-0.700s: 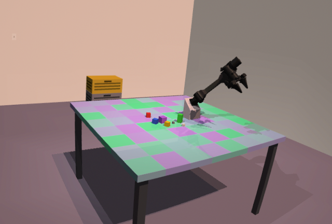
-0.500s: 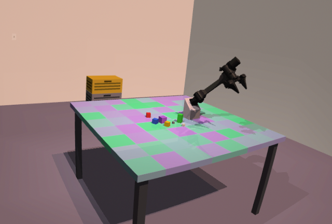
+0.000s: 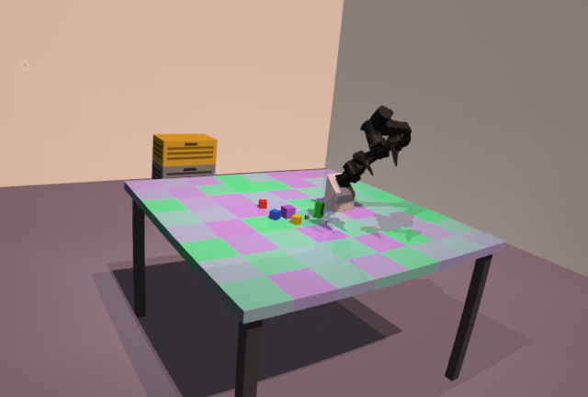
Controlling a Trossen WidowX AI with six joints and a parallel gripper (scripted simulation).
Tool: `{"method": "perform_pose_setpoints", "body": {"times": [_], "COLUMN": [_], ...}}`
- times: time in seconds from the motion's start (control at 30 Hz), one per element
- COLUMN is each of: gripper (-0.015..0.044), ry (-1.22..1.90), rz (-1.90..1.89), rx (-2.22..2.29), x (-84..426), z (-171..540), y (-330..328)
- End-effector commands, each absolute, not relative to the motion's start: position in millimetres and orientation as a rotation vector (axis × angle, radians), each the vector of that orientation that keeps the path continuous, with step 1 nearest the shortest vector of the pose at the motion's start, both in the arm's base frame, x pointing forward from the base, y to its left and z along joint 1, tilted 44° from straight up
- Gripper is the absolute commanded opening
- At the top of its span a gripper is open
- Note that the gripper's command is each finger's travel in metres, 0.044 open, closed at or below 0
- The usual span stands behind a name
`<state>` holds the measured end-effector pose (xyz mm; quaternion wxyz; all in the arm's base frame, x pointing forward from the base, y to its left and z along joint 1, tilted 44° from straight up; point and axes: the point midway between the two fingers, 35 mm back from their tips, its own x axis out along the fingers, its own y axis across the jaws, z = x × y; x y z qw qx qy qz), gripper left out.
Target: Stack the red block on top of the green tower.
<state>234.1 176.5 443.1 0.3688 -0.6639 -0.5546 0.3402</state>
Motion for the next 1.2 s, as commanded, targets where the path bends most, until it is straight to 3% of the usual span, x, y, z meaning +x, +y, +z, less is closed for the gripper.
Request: {"method": "perform_pose_setpoints", "body": {"times": [0.0,0.6,1.17], "gripper": [0.044,0.044,0.044], "ry": [-1.174,-0.078,0.793], "rz": [0.964,1.134,0.923], "rx": [-1.614,-0.957,-0.131], "x": [271,409,442], "z": [425,278,105], "y": [167,94,0]}}
